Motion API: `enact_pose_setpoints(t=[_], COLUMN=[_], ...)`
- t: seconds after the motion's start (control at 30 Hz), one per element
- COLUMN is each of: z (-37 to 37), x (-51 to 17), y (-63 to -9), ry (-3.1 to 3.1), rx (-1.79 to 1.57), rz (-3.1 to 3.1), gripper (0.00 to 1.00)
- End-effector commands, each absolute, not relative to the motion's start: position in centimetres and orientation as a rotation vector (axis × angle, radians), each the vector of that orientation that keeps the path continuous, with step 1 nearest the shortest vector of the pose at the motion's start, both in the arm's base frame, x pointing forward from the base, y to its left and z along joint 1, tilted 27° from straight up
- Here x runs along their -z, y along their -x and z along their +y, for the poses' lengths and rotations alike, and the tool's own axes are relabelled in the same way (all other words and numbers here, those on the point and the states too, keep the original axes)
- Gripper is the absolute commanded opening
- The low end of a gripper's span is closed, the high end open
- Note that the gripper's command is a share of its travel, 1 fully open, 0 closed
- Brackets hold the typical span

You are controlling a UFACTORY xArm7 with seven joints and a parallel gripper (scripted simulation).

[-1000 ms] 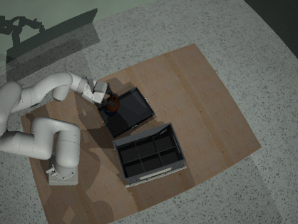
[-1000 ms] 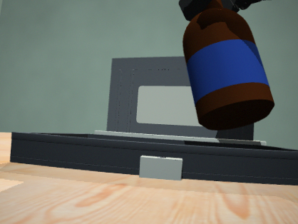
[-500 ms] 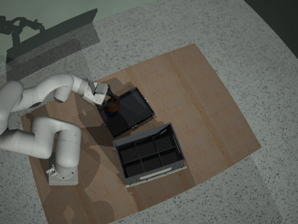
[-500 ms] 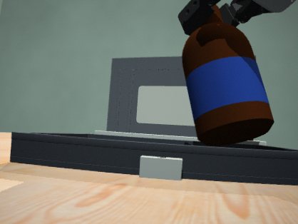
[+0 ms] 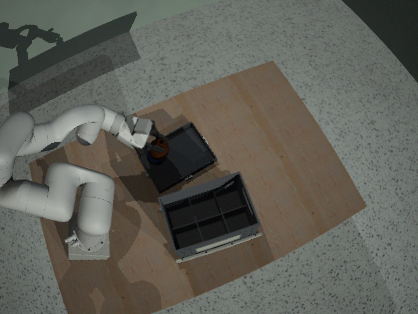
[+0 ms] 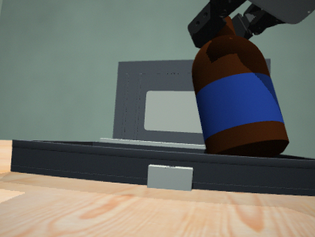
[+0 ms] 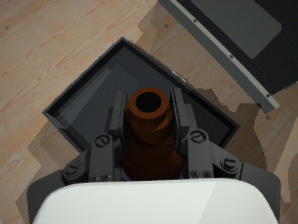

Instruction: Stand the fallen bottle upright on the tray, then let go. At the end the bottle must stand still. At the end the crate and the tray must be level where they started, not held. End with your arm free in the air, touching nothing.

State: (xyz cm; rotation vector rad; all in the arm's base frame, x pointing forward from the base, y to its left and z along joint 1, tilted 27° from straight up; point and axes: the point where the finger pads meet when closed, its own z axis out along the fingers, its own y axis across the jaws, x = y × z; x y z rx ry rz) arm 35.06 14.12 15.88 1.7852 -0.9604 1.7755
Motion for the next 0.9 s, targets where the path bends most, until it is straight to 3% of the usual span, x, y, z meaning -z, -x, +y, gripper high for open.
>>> enact_pose_setpoints(t=[0.0, 0.87], z=[14.15, 14.08], x=[-15.73, -15.45], y=[-35.17, -35.3], ry=[-1.787, -1.787], rx=[-1.777, -1.777], rz=[-0.962, -0.962], gripper=[0.0, 0.0])
